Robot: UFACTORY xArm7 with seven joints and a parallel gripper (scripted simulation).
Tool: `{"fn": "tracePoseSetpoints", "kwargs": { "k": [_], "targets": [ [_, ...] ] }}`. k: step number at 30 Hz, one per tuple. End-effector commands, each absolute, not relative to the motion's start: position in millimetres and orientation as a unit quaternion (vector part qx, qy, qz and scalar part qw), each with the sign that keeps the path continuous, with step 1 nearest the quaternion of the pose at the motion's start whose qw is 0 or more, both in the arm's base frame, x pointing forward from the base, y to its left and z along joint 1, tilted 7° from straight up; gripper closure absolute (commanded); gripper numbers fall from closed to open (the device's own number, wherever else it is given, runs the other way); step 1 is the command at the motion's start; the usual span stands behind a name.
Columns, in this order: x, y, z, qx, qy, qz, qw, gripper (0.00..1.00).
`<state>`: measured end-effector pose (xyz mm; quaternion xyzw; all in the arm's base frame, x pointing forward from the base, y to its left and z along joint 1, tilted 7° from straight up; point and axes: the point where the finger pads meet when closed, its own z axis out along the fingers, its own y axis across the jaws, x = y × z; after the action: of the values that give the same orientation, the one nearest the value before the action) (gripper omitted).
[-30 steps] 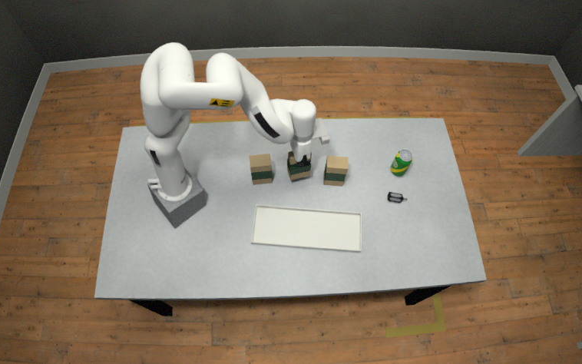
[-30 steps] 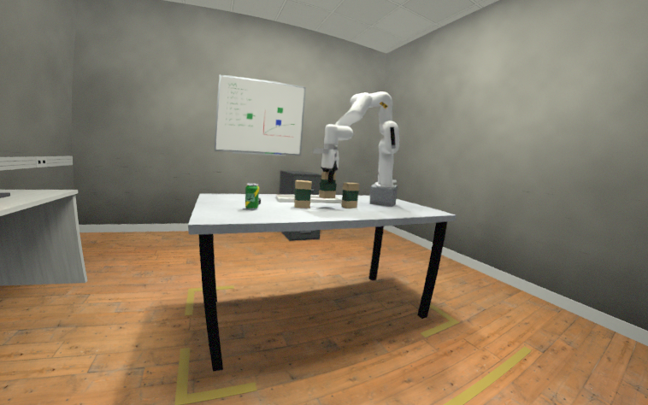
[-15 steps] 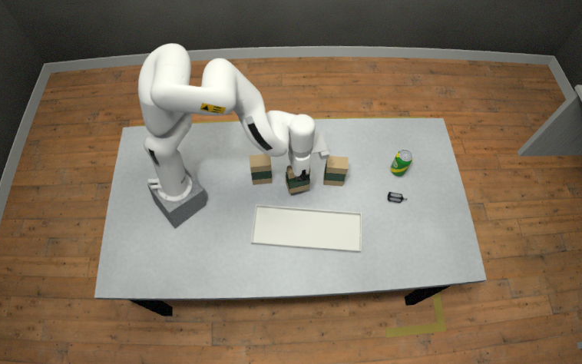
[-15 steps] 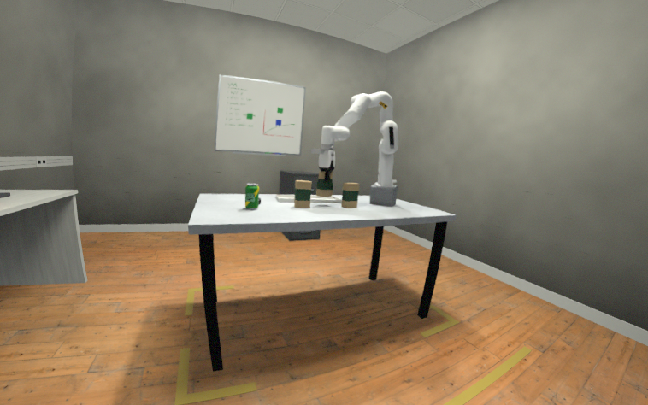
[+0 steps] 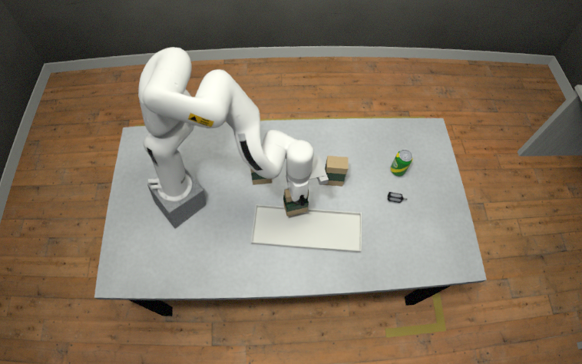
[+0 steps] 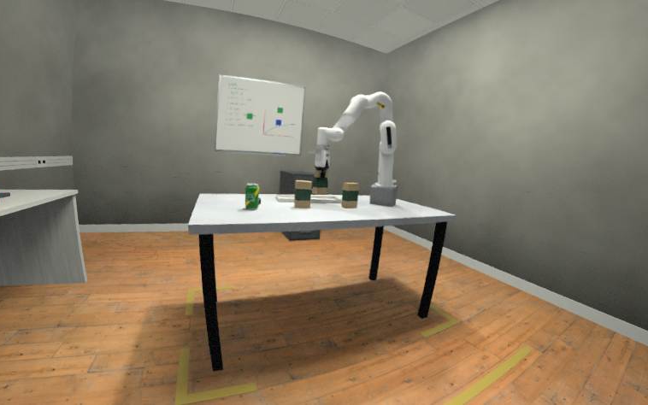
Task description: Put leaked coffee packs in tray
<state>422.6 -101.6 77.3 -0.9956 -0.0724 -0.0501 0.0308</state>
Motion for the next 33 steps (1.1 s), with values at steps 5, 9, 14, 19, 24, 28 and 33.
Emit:
{"fn": "tracePoseSetpoints", "kwargs": {
  "k": [5, 9, 14, 19, 24, 28, 33],
  "targets": [
    [417, -142, 75, -0.995, -0.074, -0.053, 0.032, 0.74],
    [415, -152, 74, -0.995, -0.074, -0.053, 0.032, 0.74],
    [414, -160, 73, -0.995, -0.074, -0.053, 0.032, 0.74],
    [414, -161, 73, -0.995, -0.074, -0.053, 0.032, 0.74],
    [414, -161, 73, -0.995, -0.074, -0.053, 0.032, 0.74],
    [414, -161, 73, -0.995, -0.074, -0.053, 0.032, 0.74],
    [414, -161, 73, -0.995, -0.074, -0.053, 0.032, 0.74]
  ]
}}
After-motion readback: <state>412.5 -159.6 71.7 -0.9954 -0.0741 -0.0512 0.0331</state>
